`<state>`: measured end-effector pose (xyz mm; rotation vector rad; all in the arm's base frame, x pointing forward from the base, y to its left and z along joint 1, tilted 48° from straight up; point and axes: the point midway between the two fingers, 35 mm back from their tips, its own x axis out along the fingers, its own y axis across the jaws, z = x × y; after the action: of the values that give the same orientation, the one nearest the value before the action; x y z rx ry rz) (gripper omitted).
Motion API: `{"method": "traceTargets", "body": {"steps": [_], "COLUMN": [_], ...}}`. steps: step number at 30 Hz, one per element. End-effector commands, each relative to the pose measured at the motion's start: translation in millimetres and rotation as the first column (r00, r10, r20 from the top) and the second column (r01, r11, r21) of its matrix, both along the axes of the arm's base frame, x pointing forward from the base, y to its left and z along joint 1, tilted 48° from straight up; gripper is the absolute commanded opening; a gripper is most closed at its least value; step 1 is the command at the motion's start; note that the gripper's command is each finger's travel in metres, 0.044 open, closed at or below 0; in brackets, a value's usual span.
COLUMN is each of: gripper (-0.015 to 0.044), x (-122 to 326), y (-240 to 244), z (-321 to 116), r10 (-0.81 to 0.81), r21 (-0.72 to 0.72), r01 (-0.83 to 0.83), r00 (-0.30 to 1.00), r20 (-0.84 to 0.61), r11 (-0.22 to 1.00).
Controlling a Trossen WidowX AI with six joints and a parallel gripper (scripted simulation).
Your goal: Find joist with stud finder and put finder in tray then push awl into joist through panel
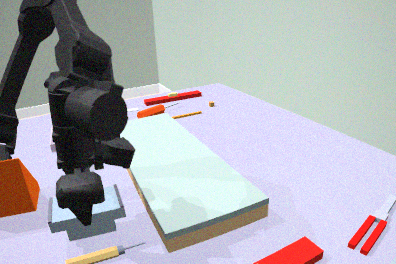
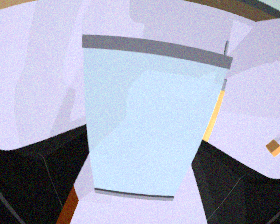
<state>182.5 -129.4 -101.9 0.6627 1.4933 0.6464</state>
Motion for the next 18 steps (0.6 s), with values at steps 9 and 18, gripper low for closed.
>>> {"method": "traceTargets", "body": {"steps": [9, 18], "gripper": [0.0000, 0.0000], "x": [-0.4, -0.1], "y": [-19.6, -33.5], "z": [15.1, 1.4], "r10": [0.001, 0.001], "r21": [-0.012, -0.013], "r01": [-0.001, -0.001], "r00": [1.000, 1.000], "r20": [0.010, 0.010], "r11": [1.000, 1.000]}}
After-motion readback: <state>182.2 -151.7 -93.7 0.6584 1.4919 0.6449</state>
